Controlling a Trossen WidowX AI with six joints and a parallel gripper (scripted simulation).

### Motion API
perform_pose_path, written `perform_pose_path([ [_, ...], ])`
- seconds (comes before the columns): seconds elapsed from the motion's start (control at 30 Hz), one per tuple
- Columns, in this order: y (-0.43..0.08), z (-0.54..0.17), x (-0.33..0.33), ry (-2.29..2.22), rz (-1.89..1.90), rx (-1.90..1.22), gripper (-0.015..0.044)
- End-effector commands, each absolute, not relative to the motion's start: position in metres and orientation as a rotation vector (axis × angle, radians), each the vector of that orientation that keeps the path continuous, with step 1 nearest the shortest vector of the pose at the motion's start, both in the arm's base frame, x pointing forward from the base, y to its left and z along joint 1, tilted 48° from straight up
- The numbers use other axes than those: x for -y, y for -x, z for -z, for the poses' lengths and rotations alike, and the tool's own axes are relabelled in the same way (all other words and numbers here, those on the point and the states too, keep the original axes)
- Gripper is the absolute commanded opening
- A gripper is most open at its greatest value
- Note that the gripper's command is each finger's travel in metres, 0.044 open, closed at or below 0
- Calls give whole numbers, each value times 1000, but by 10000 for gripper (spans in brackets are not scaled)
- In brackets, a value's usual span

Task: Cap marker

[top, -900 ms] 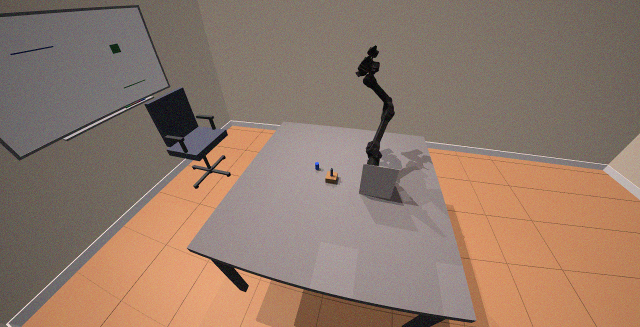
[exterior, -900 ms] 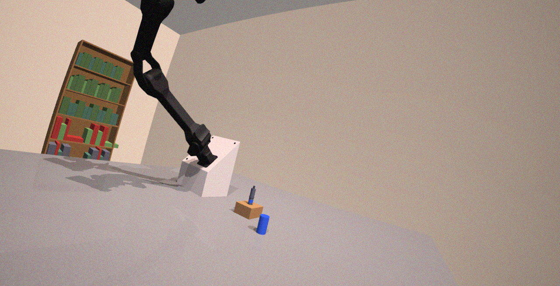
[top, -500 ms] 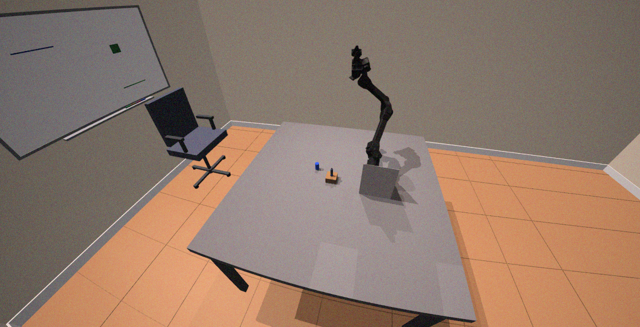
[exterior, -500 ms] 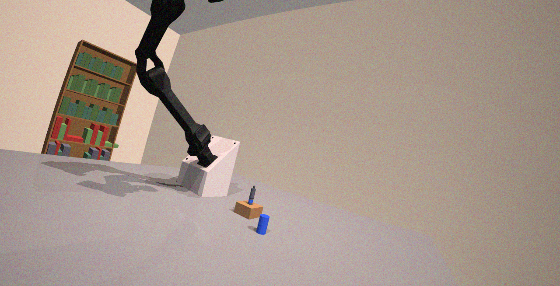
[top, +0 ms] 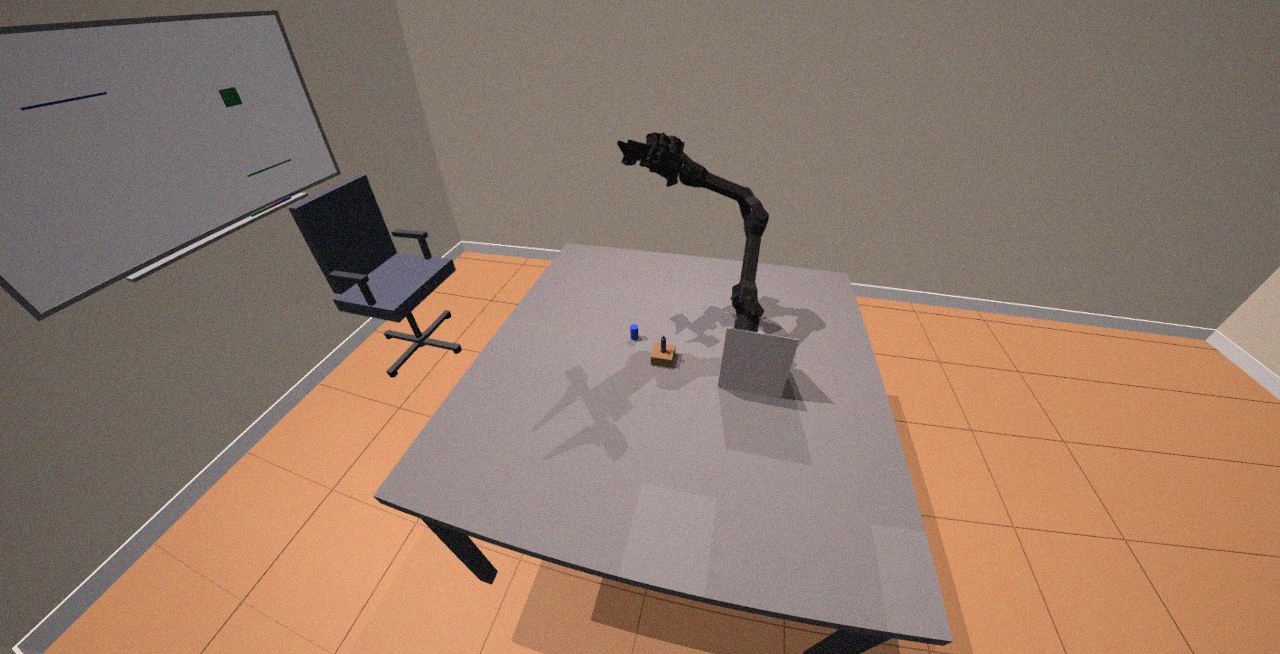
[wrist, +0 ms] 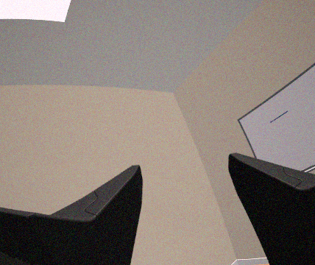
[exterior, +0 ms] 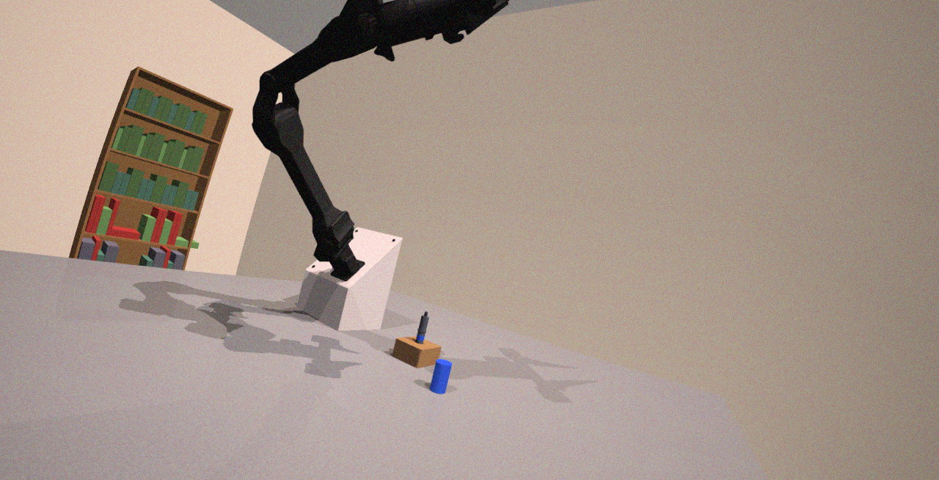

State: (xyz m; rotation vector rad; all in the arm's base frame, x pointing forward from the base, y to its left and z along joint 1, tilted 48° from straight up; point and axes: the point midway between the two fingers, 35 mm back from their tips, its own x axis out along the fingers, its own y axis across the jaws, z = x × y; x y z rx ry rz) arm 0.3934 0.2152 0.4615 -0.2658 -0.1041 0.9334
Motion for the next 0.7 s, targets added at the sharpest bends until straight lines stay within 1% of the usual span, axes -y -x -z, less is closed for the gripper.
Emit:
perform_pose_path([
  [0.0,-431,-397,-203,130,-786,-176,237],
  [0.2,-458,-306,-177,-40,-535,-526,237],
  [0.37,-463,-255,-157,-103,-361,-699,237],
  [0.5,-459,-195,-127,-142,-118,-885,237],
  [0.67,-438,-131,-85,-136,210,-1067,237],
])
